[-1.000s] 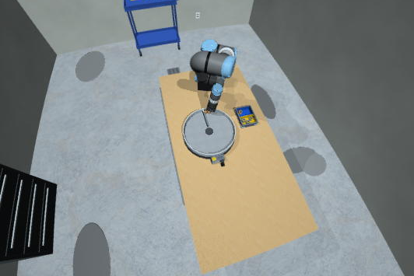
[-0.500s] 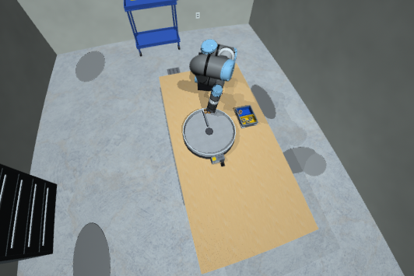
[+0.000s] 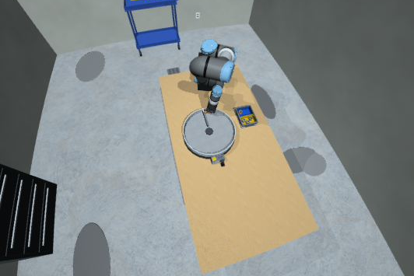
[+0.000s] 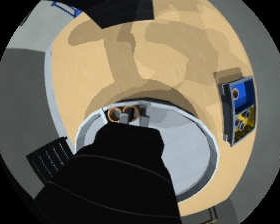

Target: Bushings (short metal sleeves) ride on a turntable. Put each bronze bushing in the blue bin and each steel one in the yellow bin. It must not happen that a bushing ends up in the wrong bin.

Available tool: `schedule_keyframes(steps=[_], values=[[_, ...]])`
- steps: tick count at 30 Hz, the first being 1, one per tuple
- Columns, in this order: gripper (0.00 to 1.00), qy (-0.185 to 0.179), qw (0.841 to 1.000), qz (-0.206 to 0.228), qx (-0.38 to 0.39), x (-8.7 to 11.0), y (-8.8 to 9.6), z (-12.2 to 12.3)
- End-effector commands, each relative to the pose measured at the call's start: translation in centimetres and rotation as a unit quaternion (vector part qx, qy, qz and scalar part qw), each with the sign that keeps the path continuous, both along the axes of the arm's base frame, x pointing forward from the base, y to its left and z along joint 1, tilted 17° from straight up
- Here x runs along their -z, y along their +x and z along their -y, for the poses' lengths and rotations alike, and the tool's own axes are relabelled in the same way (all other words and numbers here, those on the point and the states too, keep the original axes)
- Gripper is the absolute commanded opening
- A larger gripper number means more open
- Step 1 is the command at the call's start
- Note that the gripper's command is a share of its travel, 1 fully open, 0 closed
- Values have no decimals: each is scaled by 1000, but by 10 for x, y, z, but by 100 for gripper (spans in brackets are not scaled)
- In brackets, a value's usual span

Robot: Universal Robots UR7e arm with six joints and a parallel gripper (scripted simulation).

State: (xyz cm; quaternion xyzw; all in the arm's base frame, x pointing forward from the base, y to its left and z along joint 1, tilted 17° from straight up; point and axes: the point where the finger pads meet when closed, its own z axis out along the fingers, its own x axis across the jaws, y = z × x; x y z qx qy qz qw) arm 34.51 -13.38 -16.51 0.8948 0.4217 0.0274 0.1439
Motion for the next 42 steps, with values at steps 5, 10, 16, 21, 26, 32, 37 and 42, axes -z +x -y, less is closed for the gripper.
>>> schedule_keyframes(steps=[5,10,16,21,26,32,37,42], values=[[40,28,997,23,-70,2,0,1],[40,28,997,23,-70,2,0,1],[40,28,997,23,-70,2,0,1],[40,31,996,25,-79,2,0,1],[40,25,997,20,-63,3,0,1],[40,28,997,23,-70,3,0,1],[40,31,996,25,-79,3,0,1],[40,19,999,15,-47,3,0,0]])
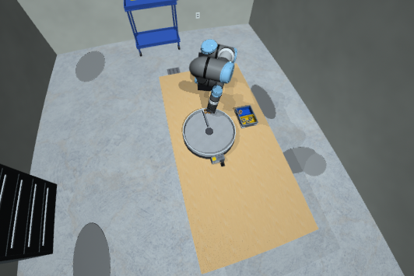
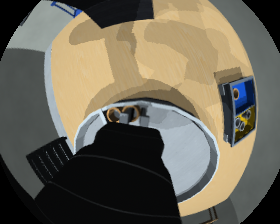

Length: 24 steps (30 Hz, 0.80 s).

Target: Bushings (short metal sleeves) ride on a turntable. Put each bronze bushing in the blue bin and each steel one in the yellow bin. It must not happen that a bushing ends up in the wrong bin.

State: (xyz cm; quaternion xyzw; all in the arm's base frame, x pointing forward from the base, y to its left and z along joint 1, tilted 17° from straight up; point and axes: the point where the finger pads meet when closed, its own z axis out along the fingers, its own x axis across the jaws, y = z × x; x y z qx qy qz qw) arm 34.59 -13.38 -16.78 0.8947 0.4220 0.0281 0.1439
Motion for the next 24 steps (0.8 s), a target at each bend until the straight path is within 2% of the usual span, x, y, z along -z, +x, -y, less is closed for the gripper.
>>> schedule_keyframes(steps=[1,4,15,16,24], values=[[40,19,999,15,-47,0,-1,0],[40,28,997,22,-70,0,-1,1],[40,31,996,25,-78,0,-1,1],[0,0,1000,0,0,0,0,0],[0,0,1000,0,0,0,0,0]])
